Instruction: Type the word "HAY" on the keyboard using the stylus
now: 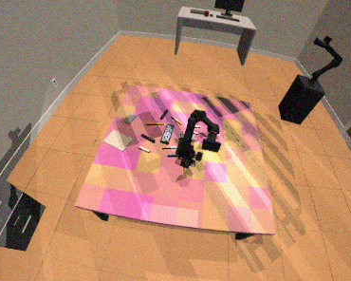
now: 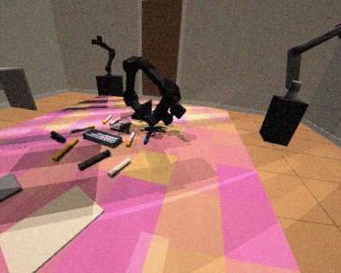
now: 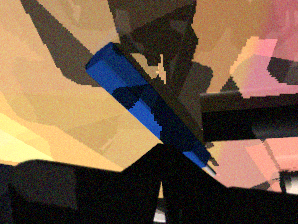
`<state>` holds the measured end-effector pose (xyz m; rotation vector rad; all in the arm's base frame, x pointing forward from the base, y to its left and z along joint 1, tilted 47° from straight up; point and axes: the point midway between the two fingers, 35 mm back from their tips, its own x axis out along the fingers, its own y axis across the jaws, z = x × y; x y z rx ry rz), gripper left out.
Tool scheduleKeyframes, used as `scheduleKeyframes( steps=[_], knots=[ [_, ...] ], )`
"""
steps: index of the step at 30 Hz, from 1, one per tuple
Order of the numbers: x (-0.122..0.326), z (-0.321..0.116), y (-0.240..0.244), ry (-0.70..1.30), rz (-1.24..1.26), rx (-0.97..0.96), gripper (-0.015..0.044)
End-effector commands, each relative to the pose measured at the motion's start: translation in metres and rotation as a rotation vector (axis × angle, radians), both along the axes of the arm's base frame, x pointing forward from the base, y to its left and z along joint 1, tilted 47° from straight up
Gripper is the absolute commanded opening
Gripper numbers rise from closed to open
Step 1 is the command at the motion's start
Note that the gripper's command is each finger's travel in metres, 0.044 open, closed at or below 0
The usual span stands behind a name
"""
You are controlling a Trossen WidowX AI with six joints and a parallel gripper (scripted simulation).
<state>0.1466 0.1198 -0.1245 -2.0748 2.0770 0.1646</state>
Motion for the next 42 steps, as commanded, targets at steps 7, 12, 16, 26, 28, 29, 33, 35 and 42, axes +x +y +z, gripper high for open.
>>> scheduleKeyframes(
  steps=[7, 12, 16, 26, 28, 29, 33, 35, 42],
  knots=[
    [-0.002, 0.016, 0.028, -0.015, -0.014, 0.026, 0.0000],
    [-0.002, 0.013, 0.024, -0.009, -0.002, 0.021, 0.0053],
    [-0.002, 0.014, 0.025, -0.010, -0.003, 0.023, 0.0150],
    [-0.002, 0.014, 0.025, -0.010, -0.003, 0.023, 0.0000],
    [-0.002, 0.014, 0.025, -0.010, -0.003, 0.023, 0.0000],
    [-0.002, 0.014, 0.025, -0.010, -0.003, 0.023, 0.0000],
    [-0.002, 0.014, 0.025, -0.010, -0.003, 0.023, 0.0000],
    [-0.002, 0.014, 0.025, -0.010, -0.003, 0.023, 0.0000],
    [-0.002, 0.017, 0.026, -0.360, -0.039, 0.046, 0.0150]
  ],
)
